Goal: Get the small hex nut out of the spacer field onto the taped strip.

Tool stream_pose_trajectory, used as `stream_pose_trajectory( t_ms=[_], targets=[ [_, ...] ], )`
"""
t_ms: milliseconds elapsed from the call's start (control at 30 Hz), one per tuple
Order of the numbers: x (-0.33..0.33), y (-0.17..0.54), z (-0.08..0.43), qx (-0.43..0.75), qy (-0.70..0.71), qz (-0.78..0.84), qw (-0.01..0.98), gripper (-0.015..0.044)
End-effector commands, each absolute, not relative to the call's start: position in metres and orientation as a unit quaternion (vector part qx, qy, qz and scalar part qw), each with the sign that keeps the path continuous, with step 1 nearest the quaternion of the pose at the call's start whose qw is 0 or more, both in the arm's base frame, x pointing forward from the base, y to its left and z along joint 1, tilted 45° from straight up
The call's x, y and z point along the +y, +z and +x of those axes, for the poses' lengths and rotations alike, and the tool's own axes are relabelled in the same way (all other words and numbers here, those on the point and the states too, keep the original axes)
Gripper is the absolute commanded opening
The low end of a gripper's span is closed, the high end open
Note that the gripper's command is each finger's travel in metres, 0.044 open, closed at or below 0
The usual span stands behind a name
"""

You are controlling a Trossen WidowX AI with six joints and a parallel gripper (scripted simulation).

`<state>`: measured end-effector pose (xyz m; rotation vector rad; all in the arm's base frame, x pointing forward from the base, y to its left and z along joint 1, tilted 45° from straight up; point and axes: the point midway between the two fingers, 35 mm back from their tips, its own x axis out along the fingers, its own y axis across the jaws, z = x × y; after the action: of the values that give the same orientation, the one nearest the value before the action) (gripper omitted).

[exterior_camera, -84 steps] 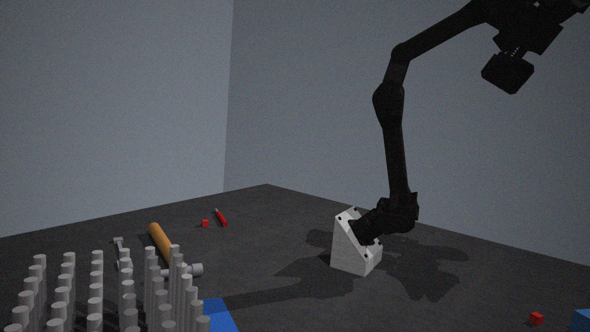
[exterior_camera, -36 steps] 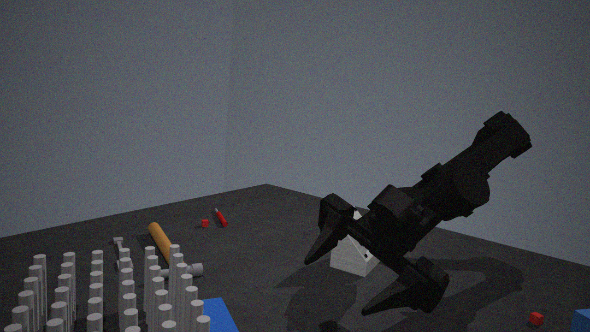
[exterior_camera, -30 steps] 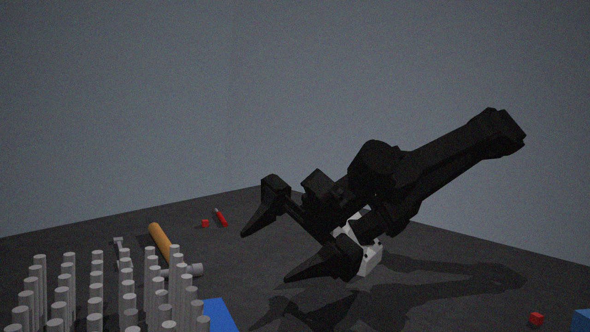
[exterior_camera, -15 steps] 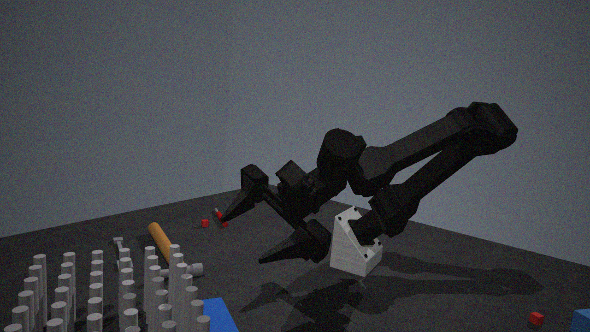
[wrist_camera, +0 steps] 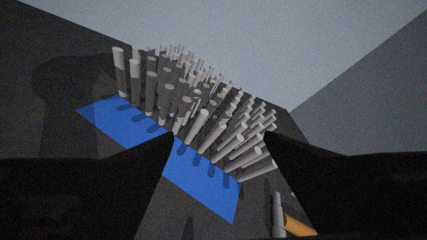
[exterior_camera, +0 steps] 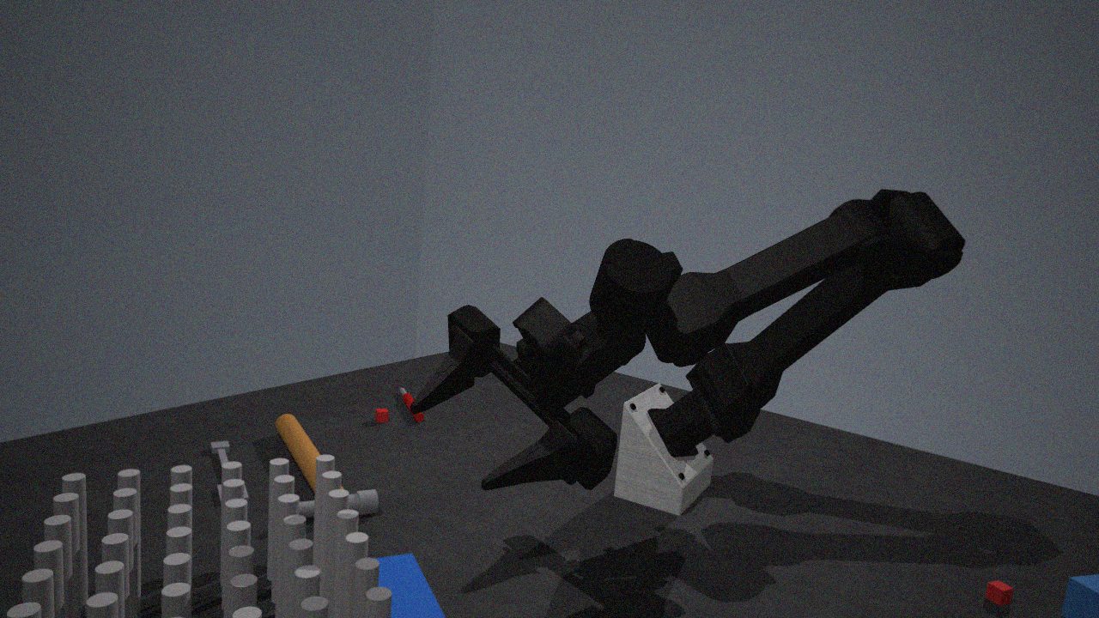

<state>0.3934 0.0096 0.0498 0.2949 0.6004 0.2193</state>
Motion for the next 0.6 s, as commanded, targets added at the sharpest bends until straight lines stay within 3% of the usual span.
stream_pose_trajectory(
  t_ms=[0, 300, 567],
  targets=[
    [0.010, 0.050, 0.393, 0.293, 0.111, 0.142, 0.939, 0.0440],
    [0.020, 0.054, 0.395, 0.295, 0.130, 0.123, 0.939, 0.0440],
    [0.137, 0.116, 0.381, 0.266, 0.363, -0.096, 0.888, 0.0440]
  ],
)
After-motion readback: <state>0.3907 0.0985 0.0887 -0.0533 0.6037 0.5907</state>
